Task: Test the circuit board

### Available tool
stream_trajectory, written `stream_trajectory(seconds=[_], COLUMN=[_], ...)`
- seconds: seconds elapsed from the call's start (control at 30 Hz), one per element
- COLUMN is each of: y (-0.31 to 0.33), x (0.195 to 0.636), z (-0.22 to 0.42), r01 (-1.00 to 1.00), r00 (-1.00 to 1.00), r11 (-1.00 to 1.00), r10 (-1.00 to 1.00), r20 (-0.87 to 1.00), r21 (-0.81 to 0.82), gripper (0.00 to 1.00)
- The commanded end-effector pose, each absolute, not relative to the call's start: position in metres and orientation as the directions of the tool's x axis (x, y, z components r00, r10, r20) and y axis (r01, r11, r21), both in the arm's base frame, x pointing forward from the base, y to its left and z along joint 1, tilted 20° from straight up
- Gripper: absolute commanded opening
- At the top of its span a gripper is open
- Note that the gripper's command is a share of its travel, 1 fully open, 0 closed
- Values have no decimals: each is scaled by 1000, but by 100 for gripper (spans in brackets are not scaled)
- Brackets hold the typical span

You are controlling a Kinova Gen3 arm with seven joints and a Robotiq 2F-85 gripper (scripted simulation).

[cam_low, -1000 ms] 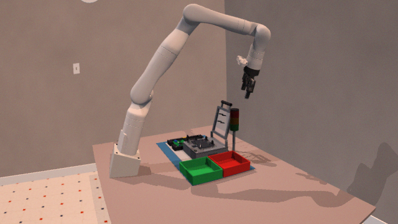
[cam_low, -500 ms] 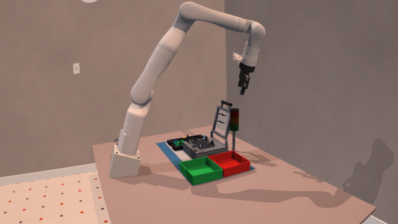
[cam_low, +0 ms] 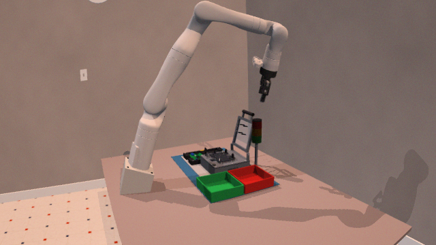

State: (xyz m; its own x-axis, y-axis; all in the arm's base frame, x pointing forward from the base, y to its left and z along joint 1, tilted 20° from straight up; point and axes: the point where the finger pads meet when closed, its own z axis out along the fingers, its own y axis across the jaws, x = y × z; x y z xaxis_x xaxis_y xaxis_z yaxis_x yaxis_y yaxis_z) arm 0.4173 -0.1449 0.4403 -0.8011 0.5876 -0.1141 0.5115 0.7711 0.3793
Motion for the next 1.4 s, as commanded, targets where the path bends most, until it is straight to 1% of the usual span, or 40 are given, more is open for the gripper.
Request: stream_trajectory(seconds=[0.0,1.37], y=[-143,-97], x=[417,411], z=[442,448], r01=[509,607], r00=[-802,-726], r11=[773,691], r10=[586,683], r20=[-119,-81], r21=[379,392], gripper=[100,100])
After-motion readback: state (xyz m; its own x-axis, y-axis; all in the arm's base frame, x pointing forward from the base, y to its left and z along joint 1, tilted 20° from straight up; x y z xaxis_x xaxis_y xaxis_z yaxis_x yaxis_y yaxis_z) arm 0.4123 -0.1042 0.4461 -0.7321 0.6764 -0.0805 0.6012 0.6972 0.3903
